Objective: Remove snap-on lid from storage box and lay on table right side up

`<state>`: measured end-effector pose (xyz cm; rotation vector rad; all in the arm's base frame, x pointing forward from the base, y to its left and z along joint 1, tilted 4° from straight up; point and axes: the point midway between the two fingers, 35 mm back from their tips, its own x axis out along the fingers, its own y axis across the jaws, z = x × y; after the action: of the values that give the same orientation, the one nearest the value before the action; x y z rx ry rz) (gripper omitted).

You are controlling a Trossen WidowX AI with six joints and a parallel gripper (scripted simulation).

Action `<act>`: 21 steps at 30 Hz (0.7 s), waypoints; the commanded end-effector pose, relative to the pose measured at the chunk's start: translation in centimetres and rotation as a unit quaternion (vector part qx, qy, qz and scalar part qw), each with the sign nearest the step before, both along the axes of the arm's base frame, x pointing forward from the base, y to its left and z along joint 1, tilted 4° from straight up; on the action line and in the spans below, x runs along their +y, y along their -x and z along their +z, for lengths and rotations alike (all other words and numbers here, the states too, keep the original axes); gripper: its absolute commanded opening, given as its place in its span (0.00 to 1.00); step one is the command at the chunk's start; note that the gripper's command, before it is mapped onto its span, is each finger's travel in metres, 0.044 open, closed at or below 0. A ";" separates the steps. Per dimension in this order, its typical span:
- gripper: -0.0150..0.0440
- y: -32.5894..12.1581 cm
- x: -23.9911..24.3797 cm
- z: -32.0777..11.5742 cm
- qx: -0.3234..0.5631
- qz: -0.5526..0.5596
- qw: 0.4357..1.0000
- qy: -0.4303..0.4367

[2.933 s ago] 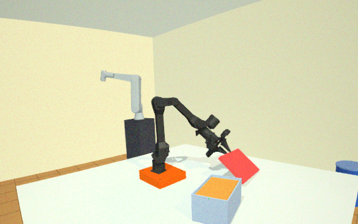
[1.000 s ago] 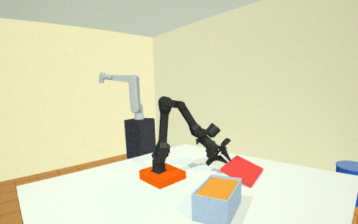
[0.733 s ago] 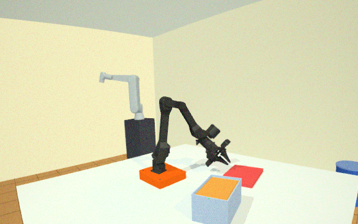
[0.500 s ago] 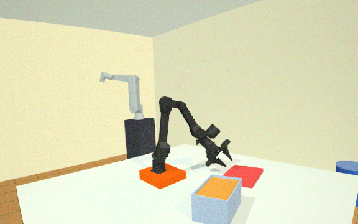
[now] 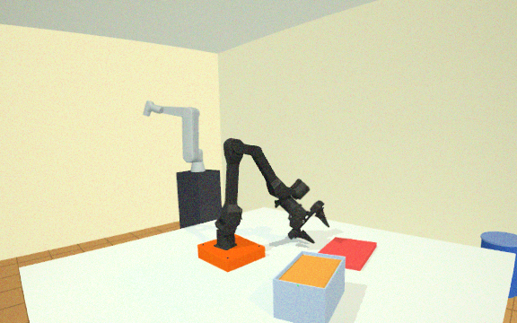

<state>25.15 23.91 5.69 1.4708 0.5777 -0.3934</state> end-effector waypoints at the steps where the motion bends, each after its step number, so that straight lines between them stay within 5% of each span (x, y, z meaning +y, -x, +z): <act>1: 1.00 0.7 -0.2 0.1 -0.002 -0.002 1.000 -0.002; 21: 1.00 4.7 -0.7 -0.2 0.000 -0.002 1.000 -0.002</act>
<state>20.92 23.44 5.30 1.4692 0.5810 -0.3970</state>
